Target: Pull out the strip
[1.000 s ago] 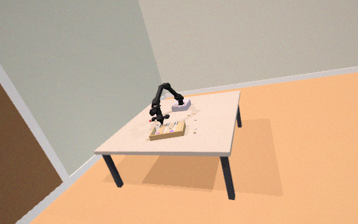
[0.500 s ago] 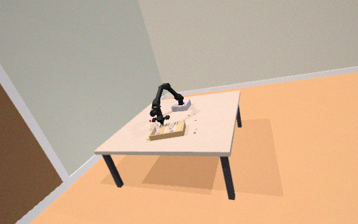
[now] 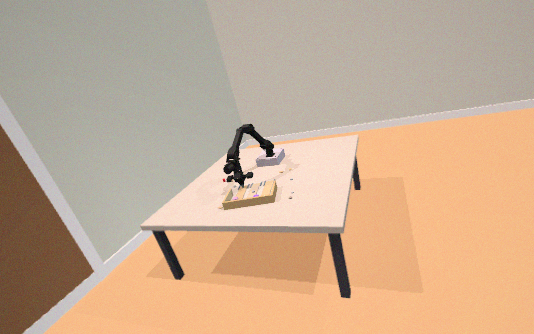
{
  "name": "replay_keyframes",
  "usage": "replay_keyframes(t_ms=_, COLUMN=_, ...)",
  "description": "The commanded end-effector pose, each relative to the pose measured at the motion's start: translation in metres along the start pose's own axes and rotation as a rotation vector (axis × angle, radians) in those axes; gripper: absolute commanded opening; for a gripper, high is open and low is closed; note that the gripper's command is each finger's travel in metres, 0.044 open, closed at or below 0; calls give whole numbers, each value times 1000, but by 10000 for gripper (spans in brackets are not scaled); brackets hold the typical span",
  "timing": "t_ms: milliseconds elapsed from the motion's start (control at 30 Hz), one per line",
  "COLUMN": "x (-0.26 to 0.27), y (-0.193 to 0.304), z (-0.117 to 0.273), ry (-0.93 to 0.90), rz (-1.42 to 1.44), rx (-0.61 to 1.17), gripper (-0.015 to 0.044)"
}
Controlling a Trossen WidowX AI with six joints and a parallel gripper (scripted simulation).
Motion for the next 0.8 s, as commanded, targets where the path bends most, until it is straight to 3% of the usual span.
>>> replay_keyframes(t_ms=0, x=0, y=0, z=-1, ry=2, rz=-3, rx=-1, gripper=0)
replay_keyframes(t_ms=767, x=0, y=0, z=-3, ry=2, rz=-3, rx=-1, gripper=0)
Point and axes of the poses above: the point midway between the two fingers, 35 mm back from their tips, its own z axis back along the fingers, its own x axis across the jaws, y = z × x, the point moved 9 cm from there along z, back along the fingers, and after that the axes turned 9 degrees about -z, right-handed, at the moved point
